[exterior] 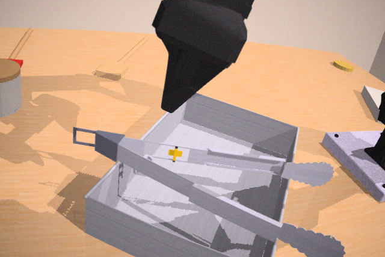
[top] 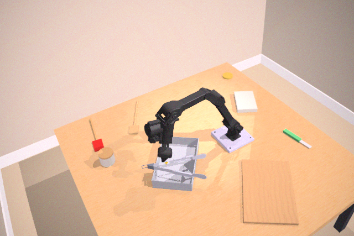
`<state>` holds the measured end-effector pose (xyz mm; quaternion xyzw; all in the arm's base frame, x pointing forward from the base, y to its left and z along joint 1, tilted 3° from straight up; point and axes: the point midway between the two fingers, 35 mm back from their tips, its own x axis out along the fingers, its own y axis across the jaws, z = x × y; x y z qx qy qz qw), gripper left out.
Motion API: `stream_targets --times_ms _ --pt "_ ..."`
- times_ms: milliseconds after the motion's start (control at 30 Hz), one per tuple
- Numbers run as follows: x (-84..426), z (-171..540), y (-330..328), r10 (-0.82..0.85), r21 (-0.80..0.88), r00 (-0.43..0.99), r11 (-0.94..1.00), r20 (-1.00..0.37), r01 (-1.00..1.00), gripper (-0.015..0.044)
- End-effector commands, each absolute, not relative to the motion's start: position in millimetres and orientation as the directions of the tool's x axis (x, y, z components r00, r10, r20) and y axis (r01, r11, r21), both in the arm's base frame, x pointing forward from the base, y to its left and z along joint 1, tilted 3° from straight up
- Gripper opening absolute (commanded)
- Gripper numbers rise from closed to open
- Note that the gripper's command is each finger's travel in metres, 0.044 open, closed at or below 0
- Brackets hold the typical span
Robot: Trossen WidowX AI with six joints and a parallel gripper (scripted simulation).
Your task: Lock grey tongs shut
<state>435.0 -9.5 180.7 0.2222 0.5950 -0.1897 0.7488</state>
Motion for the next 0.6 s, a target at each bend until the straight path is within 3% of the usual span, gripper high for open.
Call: stream_targets --times_ms 0,567 --pt "421.3 149.1 -0.7 0.039 0.049 0.03 0.793 -0.999 0.607 0.044" --pt "417.9 143.7 -1.8 0.042 0.044 0.018 0.791 -0.999 0.61 0.044"
